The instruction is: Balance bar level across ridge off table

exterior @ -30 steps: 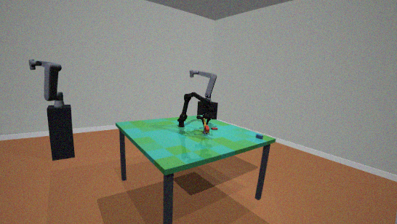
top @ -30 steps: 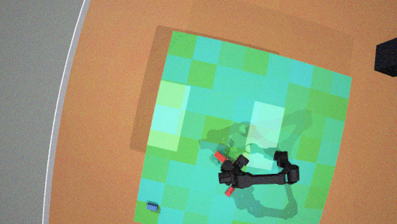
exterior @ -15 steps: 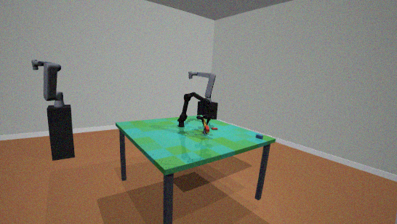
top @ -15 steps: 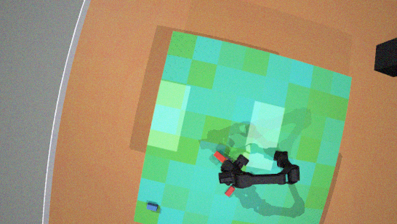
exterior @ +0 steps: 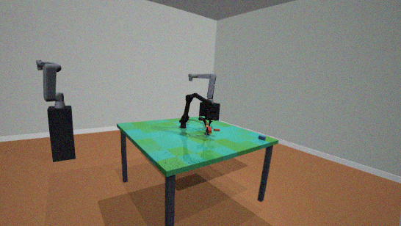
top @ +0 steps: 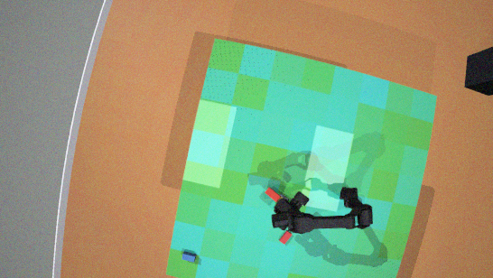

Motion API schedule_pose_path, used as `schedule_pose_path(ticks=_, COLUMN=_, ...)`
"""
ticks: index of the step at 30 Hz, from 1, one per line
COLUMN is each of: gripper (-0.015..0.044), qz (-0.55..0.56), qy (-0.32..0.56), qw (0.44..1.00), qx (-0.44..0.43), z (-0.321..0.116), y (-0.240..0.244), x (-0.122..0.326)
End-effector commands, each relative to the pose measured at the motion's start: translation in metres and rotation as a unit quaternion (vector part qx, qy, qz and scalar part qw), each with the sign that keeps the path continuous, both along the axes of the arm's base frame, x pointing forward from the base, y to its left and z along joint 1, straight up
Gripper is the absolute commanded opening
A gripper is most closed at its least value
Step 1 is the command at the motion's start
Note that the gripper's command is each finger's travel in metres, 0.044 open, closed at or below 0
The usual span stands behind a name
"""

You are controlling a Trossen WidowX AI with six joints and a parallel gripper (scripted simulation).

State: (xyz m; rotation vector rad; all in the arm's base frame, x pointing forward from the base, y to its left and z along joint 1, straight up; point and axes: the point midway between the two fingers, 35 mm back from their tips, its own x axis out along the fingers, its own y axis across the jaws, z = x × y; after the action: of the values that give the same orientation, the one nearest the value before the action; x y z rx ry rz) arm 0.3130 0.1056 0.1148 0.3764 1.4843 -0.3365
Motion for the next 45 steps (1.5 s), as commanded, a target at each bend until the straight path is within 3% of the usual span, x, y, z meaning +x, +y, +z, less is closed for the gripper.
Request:
schedule_pose_path(ticks=1, gripper=0.0000, qz=0.000, qy=0.014, qw=1.000, qx=0.000, z=-0.0095, y=0.0006, x=-0.0047)
schedule_pose_path(ticks=45, gripper=0.0000, qz=0.000, qy=0.014, qw=1.000, qx=0.000, z=-0.0164, y=0.0025, x=-0.0079)
